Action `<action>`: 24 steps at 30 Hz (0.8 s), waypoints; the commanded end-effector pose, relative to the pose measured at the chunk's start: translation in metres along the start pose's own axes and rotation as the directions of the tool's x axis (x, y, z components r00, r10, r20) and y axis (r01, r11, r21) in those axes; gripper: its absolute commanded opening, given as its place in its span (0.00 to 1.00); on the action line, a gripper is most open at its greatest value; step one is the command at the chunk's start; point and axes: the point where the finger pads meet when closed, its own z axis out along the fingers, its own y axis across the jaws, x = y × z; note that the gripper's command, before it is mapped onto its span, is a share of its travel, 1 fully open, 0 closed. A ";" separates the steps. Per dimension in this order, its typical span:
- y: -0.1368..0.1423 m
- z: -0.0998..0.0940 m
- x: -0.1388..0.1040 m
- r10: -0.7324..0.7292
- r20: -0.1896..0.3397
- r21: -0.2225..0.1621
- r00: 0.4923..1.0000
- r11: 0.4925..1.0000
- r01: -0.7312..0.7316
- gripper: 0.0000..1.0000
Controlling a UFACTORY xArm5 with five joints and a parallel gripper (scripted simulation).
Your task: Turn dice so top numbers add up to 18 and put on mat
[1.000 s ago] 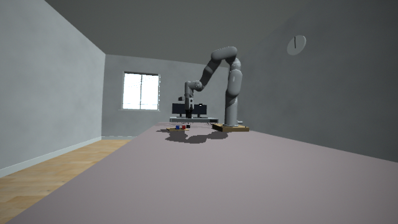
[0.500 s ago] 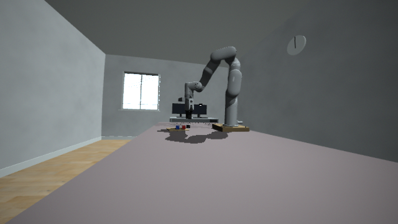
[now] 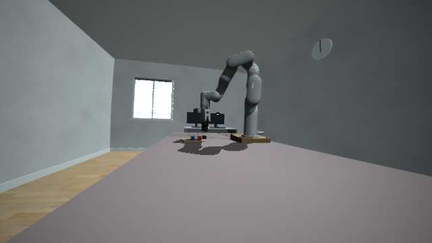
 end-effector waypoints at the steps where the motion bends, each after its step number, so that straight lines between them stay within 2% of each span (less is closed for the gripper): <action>1: 0.001 0.007 0.001 0.000 -0.002 -0.002 1.000 1.000 0.000 0.42; 9: 0.001 0.018 0.001 0.000 -0.002 -0.002 1.000 1.000 0.000 0.42; 24: 0.000 0.027 0.001 0.000 -0.002 -0.002 1.000 1.000 0.000 0.42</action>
